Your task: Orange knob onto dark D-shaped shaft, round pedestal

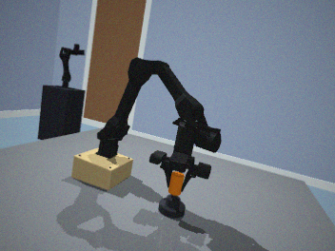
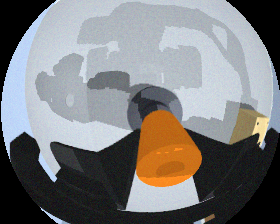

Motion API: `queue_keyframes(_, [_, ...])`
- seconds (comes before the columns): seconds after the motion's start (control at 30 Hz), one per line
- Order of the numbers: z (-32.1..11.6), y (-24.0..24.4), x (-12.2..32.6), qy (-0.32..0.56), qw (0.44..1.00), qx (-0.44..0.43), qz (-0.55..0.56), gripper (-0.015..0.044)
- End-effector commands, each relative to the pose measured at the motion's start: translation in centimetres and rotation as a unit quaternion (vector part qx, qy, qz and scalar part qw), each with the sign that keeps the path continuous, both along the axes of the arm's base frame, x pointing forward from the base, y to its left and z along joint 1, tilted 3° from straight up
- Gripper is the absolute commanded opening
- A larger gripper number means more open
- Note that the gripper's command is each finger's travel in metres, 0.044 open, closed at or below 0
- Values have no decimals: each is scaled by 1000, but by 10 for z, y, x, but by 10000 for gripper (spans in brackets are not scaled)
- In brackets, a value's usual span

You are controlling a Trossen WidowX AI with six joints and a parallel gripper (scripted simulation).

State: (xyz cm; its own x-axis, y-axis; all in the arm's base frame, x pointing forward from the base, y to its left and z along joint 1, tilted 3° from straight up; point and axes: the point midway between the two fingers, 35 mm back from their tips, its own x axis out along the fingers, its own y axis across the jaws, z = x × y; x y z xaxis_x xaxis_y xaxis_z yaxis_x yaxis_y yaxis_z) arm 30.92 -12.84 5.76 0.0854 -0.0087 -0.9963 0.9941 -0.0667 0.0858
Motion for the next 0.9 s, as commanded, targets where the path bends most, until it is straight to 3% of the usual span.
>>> queue_keyframes(0.0, [4,-1,2,-4,998,4,-61,0])
queue_keyframes(0.87, [-2,-1,1,-4,997,6,-81,0])
